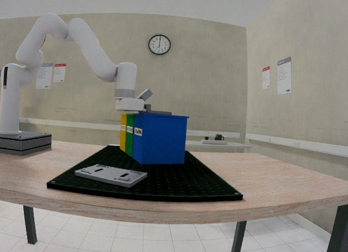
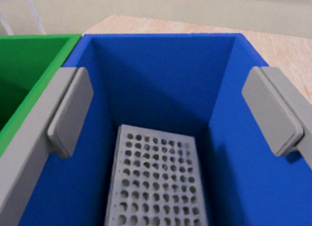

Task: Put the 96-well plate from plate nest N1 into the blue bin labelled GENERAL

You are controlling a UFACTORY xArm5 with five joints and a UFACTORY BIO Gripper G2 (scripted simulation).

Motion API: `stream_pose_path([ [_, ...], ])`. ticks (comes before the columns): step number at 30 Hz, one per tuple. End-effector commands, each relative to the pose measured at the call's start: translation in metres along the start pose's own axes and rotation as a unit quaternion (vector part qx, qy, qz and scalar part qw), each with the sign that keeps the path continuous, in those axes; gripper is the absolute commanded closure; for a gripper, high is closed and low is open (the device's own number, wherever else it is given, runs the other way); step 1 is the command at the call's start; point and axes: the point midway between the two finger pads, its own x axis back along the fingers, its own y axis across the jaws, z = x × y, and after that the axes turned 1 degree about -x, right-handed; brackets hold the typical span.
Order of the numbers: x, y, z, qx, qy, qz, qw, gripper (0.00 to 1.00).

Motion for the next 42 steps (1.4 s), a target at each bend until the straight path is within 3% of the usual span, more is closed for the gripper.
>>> stream_pose_path([
  [1, -0.001, 0.0, -0.002, 0.003, -0.001, 0.0, 1.0, 0.82],
  [24, -0.001, 0.0, -0.002, 0.003, -0.001, 0.0, 1.0, 0.82],
  [42, -0.001, 0.0, -0.029, 0.003, -0.001, 0.0, 1.0, 0.82],
])
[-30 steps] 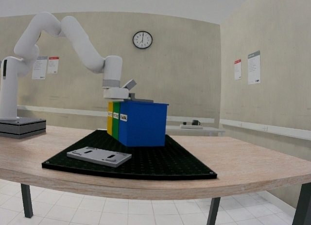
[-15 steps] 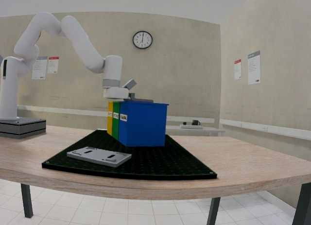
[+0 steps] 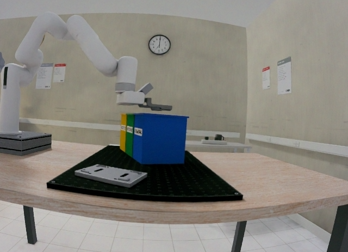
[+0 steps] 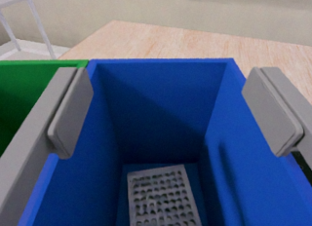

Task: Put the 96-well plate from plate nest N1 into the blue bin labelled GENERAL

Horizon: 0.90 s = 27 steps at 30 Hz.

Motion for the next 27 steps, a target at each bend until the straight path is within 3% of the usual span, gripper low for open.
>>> stream_pose_path([
  [1, -0.001, 0.0, -0.007, 0.003, 0.0, 0.0, 1.0, 0.82],
  [15, 0.004, 0.001, -0.014, 0.003, -0.001, 0.017, 0.9999, 0.82],
  [19, 0.022, 0.005, -0.022, 0.003, -0.002, 0.083, 0.9965, 0.82],
  [24, 0.044, 0.01, -0.032, 0.003, -0.004, 0.166, 0.9861, 0.82],
  [27, 0.057, 0.013, -0.038, 0.003, -0.004, 0.17, 0.9855, 0.82],
])
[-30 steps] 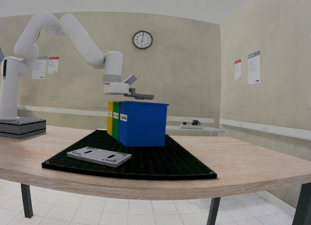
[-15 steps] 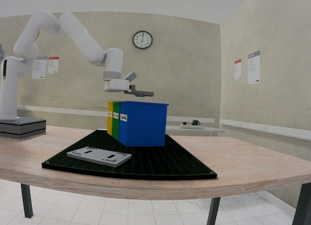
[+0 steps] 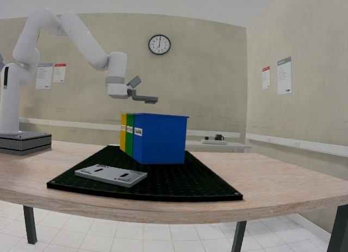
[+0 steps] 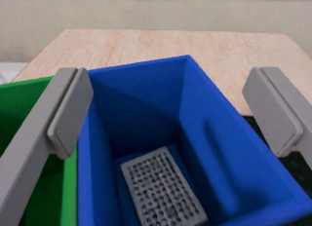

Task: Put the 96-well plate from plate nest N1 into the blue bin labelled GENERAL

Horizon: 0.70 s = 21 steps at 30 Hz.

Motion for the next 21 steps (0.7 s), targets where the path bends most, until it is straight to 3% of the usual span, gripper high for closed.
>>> stream_pose_path([
  [1, 0.021, -0.001, -0.013, 0.003, -0.005, 0.031, 0.9995, 0.82],
  [5, 0.03, -0.002, -0.017, 0.003, -0.005, 0.031, 0.9995, 0.82],
  [21, 0.099, -0.005, -0.047, 0.003, -0.005, 0.031, 0.9995, 0.82],
])
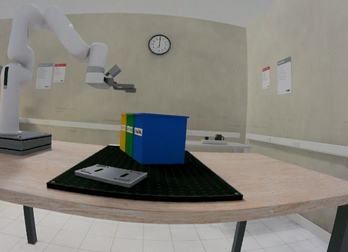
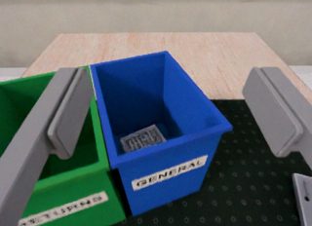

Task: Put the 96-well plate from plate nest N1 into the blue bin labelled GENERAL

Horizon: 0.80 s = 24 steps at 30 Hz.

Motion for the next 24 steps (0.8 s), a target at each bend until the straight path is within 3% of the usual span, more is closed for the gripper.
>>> stream_pose_path([
  [1, 0.012, -0.001, -0.008, 0.003, -0.002, 0.0, 1.0, 0.82],
  [6, 0.032, -0.003, -0.017, 0.003, -0.002, 0.0, 1.0, 0.82],
  [24, 0.032, -0.003, -0.017, 0.003, -0.002, 0.0, 1.0, 0.82],
])
